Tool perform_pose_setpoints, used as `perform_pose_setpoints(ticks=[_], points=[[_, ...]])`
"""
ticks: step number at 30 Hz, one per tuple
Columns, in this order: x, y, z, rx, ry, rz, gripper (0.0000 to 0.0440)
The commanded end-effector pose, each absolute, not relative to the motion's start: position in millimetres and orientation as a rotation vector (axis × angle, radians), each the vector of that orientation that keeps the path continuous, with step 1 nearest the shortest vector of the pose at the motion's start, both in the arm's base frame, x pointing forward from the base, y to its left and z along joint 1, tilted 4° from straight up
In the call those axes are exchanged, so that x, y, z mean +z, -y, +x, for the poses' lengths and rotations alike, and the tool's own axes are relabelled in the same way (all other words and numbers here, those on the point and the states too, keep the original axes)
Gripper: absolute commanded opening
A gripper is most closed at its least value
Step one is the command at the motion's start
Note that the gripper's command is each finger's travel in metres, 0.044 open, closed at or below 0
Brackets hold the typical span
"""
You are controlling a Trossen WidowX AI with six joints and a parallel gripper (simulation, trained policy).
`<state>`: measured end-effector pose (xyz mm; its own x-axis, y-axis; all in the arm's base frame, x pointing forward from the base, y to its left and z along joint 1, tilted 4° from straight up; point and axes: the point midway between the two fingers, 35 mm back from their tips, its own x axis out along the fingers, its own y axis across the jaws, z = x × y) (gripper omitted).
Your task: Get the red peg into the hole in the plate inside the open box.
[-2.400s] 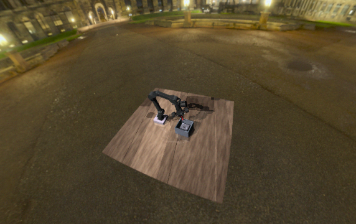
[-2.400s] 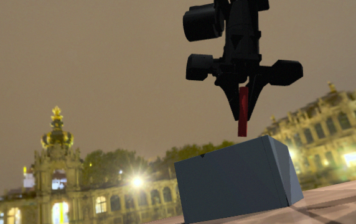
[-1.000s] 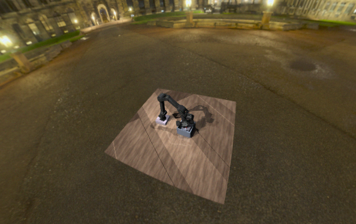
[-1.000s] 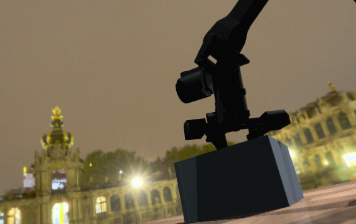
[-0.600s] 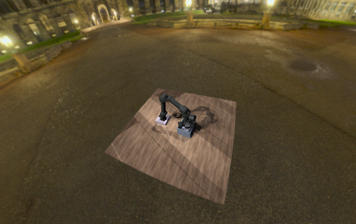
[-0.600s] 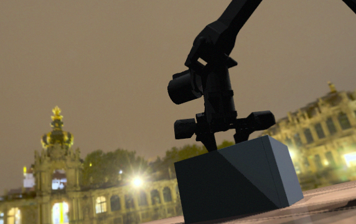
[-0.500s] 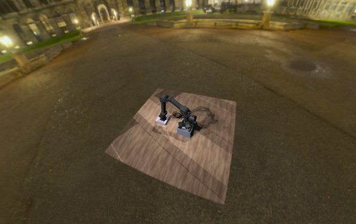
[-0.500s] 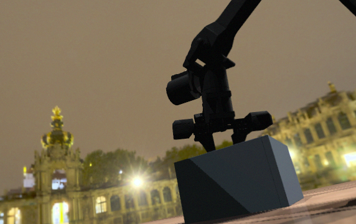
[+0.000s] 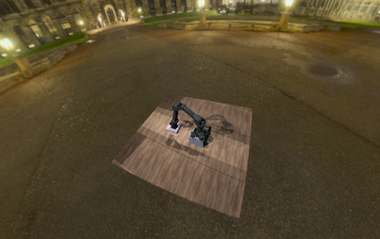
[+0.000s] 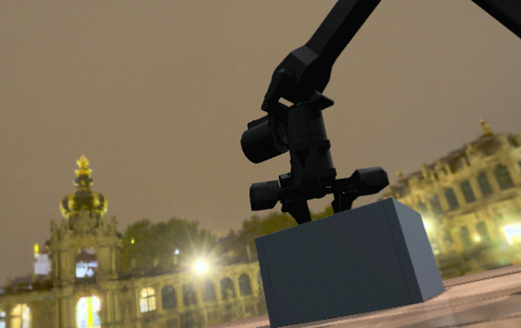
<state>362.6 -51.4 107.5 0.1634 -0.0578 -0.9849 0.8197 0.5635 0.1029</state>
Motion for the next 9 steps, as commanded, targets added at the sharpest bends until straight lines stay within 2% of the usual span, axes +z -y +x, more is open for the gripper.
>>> perform_pose_setpoints(ticks=[1,9], points=[[109.3,57.8,366.1,-0.72,-1.268,0.759,0.0151],[107.3,72.1,367.5,-0.741,-1.291,0.762,0.0151]])
